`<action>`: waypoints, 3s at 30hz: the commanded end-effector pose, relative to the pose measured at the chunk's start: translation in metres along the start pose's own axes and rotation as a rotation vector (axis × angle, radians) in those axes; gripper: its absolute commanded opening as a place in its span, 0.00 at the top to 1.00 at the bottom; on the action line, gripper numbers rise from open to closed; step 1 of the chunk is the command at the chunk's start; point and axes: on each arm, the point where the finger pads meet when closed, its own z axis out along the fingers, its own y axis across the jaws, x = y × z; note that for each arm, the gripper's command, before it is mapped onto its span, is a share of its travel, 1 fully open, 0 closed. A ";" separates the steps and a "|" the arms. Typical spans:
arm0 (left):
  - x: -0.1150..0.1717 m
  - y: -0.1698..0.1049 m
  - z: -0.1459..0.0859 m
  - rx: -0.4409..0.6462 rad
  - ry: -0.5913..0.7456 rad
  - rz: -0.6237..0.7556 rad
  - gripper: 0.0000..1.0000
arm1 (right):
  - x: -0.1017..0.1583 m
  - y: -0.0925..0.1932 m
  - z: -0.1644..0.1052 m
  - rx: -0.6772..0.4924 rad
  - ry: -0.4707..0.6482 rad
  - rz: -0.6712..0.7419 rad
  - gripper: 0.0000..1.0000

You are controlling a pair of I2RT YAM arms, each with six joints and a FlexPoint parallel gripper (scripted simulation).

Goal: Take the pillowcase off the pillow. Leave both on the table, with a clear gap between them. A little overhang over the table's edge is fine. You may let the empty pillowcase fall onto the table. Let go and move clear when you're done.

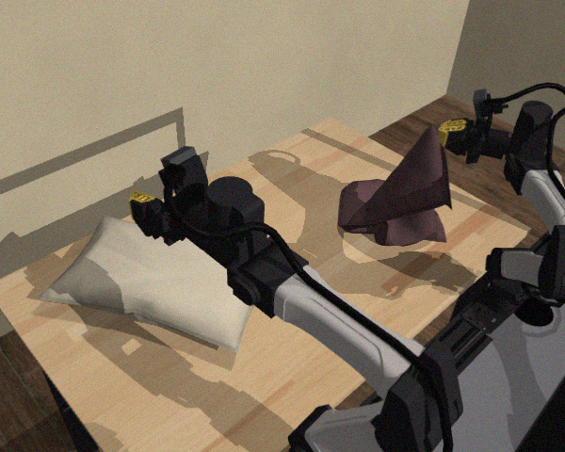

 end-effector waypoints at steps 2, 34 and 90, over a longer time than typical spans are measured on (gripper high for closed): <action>-0.029 -0.008 0.000 0.031 -0.091 0.011 0.40 | 0.008 0.007 -0.007 -0.018 -0.021 -0.068 1.00; -0.029 -0.008 0.000 0.031 -0.091 0.011 0.40 | 0.067 -0.014 -0.021 0.106 0.153 0.000 1.00; -0.029 -0.008 0.000 0.031 -0.091 0.011 0.40 | 0.116 0.026 -0.047 -0.003 0.422 0.036 1.00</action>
